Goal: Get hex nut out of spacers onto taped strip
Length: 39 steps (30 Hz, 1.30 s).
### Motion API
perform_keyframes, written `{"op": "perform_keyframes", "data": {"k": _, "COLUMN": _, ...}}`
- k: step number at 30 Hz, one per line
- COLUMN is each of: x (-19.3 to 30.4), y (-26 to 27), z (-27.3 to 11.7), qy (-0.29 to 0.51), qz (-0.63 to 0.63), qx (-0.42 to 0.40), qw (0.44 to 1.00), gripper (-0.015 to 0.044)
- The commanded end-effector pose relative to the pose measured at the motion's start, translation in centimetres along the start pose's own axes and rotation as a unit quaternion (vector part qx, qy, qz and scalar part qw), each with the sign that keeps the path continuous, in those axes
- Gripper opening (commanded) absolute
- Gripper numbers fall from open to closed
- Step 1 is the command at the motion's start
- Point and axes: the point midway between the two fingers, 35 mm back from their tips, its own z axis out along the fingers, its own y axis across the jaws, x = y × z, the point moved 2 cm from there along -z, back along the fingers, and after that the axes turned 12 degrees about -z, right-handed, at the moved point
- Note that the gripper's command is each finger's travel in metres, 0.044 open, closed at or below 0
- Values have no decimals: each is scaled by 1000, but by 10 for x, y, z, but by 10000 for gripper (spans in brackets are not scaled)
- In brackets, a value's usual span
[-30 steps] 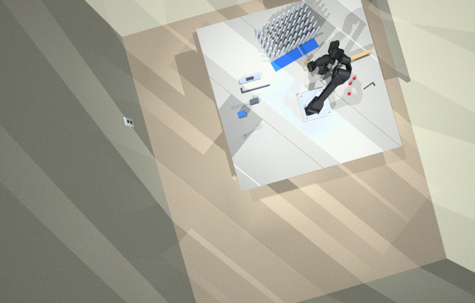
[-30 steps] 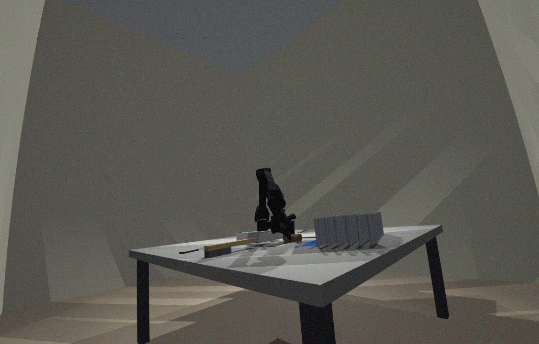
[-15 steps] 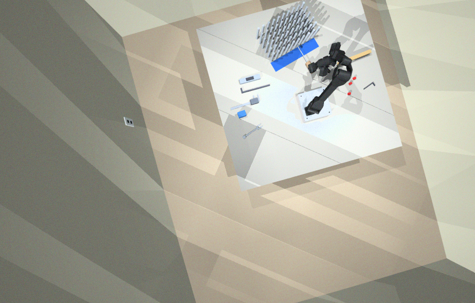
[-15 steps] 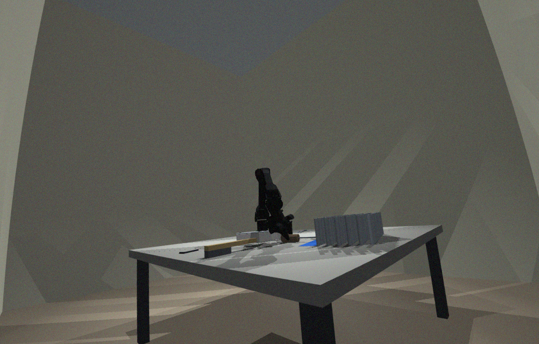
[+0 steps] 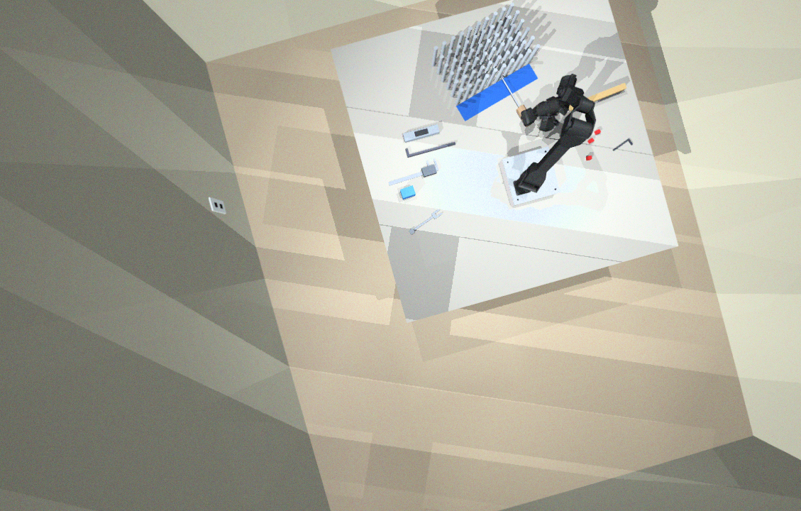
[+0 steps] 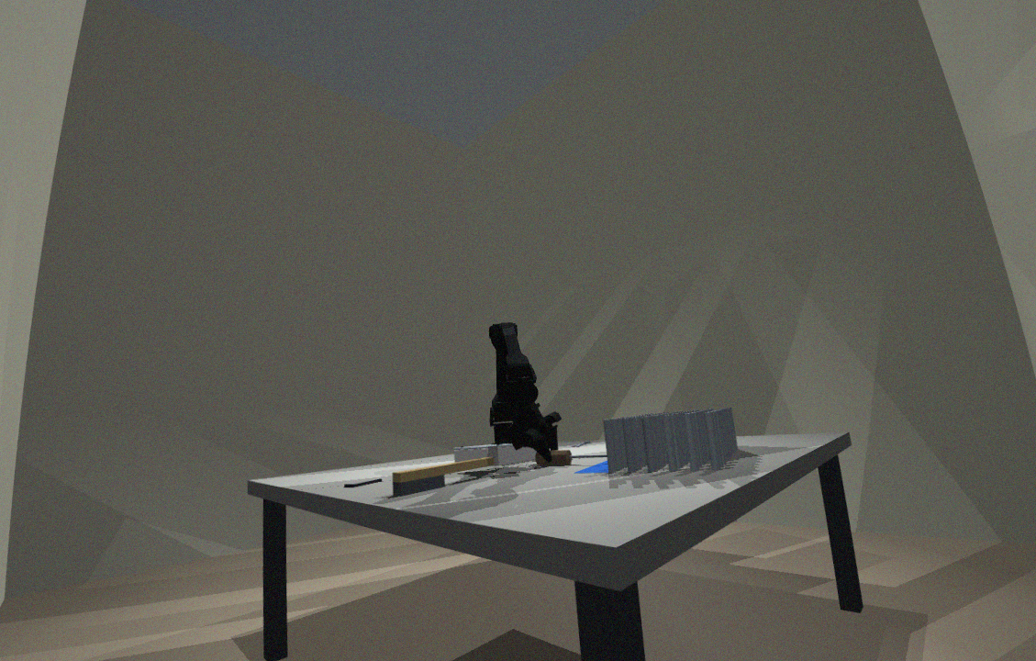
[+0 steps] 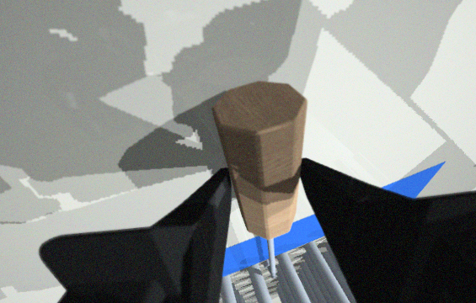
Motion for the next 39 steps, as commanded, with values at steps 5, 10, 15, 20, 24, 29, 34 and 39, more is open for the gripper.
{"op": "perform_keyframes", "data": {"k": 5, "x": -8, "y": -2, "z": -3, "qy": 0, "qz": 1, "qx": 1, "qw": 1000, "gripper": 0}}
{"op": "perform_keyframes", "data": {"k": 10, "x": -12, "y": -3, "z": -5, "qy": 0, "qz": 1, "qx": 1, "qw": 1000, "gripper": 0}}
{"op": "perform_keyframes", "data": {"k": 15, "x": -17, "y": -4, "z": -6, "qy": 0, "qz": 1, "qx": 1, "qw": 1000, "gripper": 0}}
{"op": "perform_keyframes", "data": {"k": 20, "x": -21, "y": -5, "z": -8, "qy": -1, "qz": 1, "qx": 1, "qw": 1000, "gripper": 0}}
{"op": "perform_keyframes", "data": {"k": 24, "x": -22, "y": -5, "z": -8, "qy": -1, "qz": 1, "qx": 1, "qw": 1000, "gripper": 0}}
{"op": "perform_keyframes", "data": {"k": 29, "x": -20, "y": -5, "z": -11, "qy": -1, "qz": 1, "qx": 1, "qw": 1000, "gripper": 0}}
{"op": "perform_keyframes", "data": {"k": 34, "x": -17, "y": -6, "z": -15, "qy": -1, "qz": 1, "qx": 1, "qw": 1000, "gripper": 0}}
{"op": "perform_keyframes", "data": {"k": 39, "x": -14, "y": -6, "z": -19, "qy": 0, "qz": 0, "qx": 0, "qw": 1000, "gripper": 0}}
